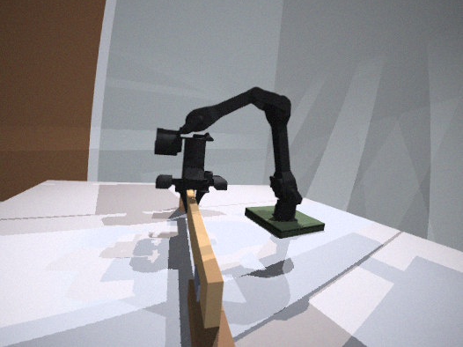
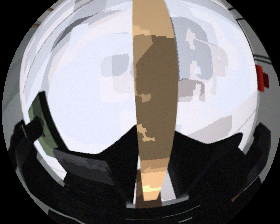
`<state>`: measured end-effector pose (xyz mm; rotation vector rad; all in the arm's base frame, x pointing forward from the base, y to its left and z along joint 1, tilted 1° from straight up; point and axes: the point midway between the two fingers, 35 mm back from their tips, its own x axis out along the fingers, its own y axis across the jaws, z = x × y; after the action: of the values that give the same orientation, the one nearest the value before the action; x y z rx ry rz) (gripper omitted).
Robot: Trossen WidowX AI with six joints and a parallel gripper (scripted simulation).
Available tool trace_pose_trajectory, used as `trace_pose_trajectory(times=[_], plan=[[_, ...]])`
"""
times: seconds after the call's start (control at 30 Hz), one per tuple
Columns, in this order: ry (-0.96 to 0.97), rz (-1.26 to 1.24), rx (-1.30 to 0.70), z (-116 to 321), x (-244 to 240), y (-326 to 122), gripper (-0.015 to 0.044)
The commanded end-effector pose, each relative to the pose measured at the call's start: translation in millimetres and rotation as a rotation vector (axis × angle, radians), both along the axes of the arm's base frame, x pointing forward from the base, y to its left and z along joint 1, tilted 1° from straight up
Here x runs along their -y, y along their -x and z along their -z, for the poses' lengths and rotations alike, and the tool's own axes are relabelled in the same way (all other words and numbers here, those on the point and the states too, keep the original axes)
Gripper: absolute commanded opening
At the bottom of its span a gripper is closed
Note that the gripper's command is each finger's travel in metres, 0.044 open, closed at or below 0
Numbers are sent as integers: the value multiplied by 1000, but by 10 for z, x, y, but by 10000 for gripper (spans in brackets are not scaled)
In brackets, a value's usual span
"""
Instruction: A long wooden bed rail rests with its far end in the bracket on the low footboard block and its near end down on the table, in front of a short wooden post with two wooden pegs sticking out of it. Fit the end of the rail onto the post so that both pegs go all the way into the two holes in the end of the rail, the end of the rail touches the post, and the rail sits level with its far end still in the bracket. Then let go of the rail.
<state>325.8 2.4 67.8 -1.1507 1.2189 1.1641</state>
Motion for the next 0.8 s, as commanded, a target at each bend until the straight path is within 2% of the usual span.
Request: trace_pose_trajectory(times=[0.0,0.77], plan=[[-3,-1,24,-61,-1,-27,0],[-3,-1,24,-39,-3,-4,0]])
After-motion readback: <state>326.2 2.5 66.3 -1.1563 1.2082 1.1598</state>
